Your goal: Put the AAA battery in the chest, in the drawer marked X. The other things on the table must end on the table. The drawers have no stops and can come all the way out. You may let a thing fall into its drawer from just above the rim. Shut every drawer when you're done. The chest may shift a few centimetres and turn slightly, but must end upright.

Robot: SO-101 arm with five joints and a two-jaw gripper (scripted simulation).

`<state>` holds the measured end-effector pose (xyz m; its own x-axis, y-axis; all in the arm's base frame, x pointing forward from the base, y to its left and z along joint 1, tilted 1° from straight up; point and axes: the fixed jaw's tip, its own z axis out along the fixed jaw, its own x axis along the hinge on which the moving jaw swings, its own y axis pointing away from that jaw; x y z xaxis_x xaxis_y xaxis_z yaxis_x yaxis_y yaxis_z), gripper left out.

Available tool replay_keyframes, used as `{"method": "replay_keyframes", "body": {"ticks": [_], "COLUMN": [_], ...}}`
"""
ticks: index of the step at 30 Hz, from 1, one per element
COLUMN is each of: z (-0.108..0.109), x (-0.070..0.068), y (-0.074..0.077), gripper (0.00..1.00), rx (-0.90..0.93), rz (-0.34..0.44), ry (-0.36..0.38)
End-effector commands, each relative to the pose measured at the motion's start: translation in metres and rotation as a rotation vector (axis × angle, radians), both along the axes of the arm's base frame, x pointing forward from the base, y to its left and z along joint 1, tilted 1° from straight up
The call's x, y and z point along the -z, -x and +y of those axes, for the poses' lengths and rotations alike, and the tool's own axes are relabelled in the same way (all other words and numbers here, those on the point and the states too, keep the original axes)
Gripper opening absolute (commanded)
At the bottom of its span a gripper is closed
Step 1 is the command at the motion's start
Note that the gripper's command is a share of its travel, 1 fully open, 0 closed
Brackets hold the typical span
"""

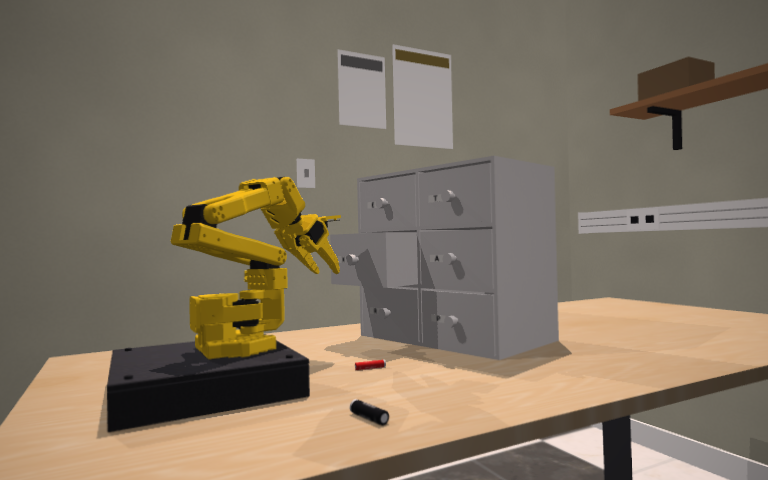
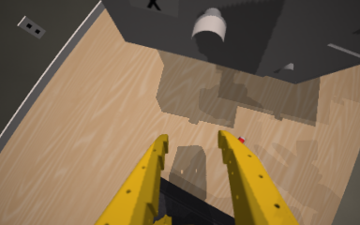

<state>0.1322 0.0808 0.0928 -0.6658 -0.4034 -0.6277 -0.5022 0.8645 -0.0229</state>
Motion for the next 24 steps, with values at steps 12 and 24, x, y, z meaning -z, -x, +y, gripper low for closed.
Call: {"method": "replay_keyframes", "body": {"ticks": [12, 24], "z": [-0.002, -0.001], "x": [0.004, -0.033], "y": [0.006, 0.002], "gripper": [0.21, 0.21], "rx": [-0.015, -0.006], "rz": [0.126, 0.003], "ry": [0.074, 0.005]}}
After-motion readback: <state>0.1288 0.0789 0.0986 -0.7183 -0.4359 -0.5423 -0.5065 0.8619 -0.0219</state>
